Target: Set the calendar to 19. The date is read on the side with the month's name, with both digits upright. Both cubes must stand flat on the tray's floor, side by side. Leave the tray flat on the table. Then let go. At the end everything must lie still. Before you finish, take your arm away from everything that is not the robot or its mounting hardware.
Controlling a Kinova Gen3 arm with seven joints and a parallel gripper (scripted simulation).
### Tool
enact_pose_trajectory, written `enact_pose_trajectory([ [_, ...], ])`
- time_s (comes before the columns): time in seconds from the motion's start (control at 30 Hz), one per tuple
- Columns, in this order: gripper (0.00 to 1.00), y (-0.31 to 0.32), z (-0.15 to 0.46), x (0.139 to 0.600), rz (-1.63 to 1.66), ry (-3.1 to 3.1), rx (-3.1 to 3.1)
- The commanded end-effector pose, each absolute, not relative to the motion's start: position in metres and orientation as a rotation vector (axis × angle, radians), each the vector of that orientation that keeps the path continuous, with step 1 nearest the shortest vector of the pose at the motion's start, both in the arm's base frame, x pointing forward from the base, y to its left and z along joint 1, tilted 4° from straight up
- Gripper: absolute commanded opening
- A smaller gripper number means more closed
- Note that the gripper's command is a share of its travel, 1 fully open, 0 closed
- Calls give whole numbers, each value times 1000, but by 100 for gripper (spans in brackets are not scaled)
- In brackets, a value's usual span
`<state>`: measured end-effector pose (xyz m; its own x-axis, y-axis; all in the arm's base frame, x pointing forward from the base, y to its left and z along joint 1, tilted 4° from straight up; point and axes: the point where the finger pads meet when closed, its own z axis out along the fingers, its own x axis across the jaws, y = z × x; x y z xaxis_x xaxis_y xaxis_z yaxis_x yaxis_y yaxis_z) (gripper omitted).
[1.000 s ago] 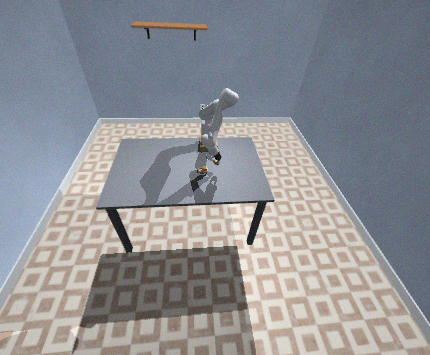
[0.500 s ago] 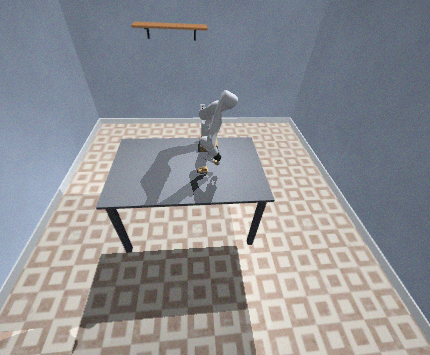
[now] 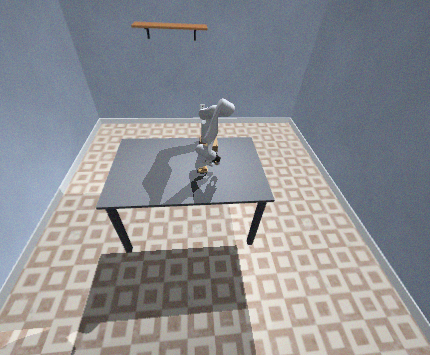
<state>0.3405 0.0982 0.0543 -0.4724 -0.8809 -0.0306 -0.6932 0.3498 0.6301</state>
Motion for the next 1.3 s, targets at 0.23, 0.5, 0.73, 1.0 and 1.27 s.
enact_pose_trajectory([
  [0.23,57,92,51,343,-878,-2284,1364],
  [0.5,57,92,51,343,-878,-2284,1364],
  [0.73,57,92,50,343,-878,-2284,1364],
  [1.0,57,92,48,343,-878,-2284,1364],
  [1.27,57,92,41,343,-878,-2284,1364],
])
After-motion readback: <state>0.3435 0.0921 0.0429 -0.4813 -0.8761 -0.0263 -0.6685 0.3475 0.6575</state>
